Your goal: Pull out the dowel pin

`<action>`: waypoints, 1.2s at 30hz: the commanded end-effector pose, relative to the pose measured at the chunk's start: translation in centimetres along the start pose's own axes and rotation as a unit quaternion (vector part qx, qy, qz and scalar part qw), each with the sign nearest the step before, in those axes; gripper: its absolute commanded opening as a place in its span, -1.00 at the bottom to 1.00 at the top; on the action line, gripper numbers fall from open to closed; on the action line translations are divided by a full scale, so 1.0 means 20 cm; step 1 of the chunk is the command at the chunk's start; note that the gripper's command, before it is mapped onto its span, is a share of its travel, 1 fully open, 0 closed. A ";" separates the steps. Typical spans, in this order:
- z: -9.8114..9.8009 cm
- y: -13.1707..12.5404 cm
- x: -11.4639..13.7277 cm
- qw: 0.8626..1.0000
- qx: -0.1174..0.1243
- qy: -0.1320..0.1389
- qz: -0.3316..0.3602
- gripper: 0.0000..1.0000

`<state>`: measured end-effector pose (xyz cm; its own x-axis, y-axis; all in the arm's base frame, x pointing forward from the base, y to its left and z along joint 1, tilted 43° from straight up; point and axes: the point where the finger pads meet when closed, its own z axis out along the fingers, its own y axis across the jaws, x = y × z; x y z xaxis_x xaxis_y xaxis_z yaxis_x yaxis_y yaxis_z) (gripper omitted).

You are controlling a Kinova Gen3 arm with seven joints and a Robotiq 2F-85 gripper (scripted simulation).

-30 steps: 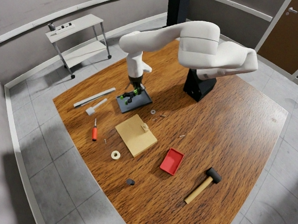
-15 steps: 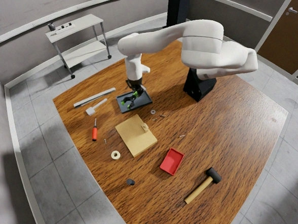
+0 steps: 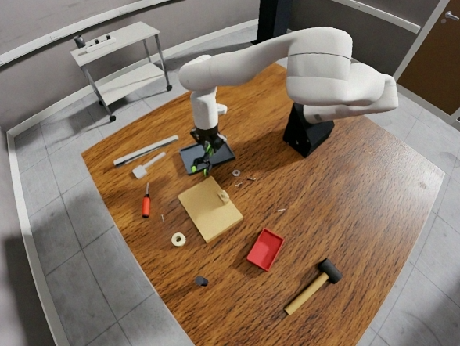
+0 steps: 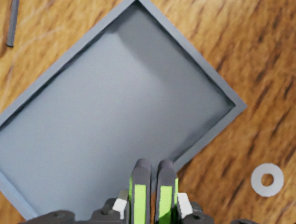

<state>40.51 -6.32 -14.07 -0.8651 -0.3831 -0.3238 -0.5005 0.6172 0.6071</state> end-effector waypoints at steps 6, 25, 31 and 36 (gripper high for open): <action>-0.01 0.01 -0.07 0.996 0.002 -0.001 -0.087 -0.35; -0.01 0.04 -0.21 0.962 0.004 0.000 -0.274 -0.35; -0.01 0.05 -0.26 0.945 0.005 0.000 -0.327 -0.35; -0.01 0.06 -0.29 0.931 0.006 0.000 -0.365 -0.35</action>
<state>44.57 -3.65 -11.51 -0.3404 -0.6929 -0.6356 -0.9399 0.2308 0.2518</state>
